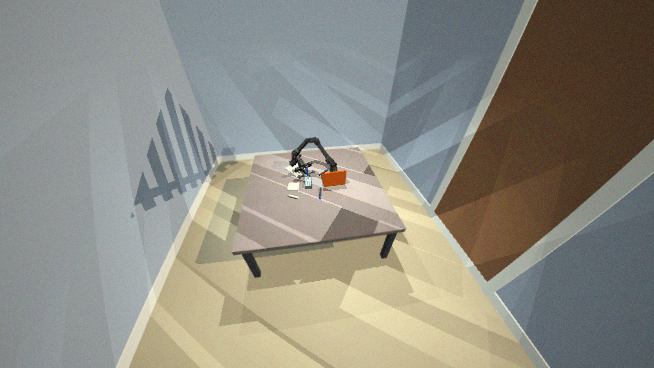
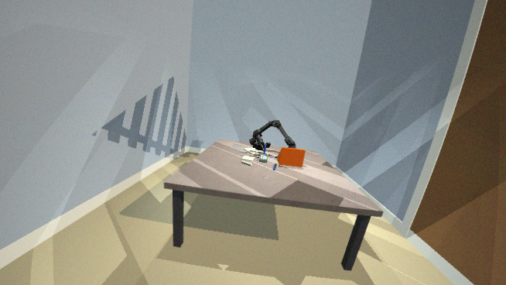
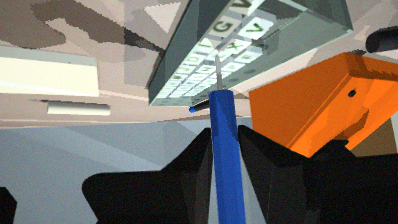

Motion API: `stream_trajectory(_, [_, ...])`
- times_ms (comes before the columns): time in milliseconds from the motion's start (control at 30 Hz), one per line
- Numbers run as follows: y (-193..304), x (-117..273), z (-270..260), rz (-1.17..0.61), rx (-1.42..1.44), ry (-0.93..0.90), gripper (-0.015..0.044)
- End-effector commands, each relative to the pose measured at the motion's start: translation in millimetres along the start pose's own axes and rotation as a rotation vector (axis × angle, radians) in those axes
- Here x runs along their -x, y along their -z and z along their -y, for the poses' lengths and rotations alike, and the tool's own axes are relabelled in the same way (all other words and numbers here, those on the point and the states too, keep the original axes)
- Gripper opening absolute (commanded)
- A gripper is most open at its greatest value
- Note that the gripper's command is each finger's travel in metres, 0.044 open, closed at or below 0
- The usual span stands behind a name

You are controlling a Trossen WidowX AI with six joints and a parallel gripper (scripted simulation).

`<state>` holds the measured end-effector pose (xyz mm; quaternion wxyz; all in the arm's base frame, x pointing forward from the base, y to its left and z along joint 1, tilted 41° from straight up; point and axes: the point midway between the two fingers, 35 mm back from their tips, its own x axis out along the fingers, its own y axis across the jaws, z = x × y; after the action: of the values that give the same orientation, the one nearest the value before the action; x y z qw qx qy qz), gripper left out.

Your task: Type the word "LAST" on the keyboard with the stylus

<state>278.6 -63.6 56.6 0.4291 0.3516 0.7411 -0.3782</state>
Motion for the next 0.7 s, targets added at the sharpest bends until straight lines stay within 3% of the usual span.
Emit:
stream_trajectory(0, [0, 0, 1, 0.002, 0.006, 0.006, 0.0081])
stream_trajectory(667, [32, 18, 1, 0.0, 0.007, 0.005, 0.0081])
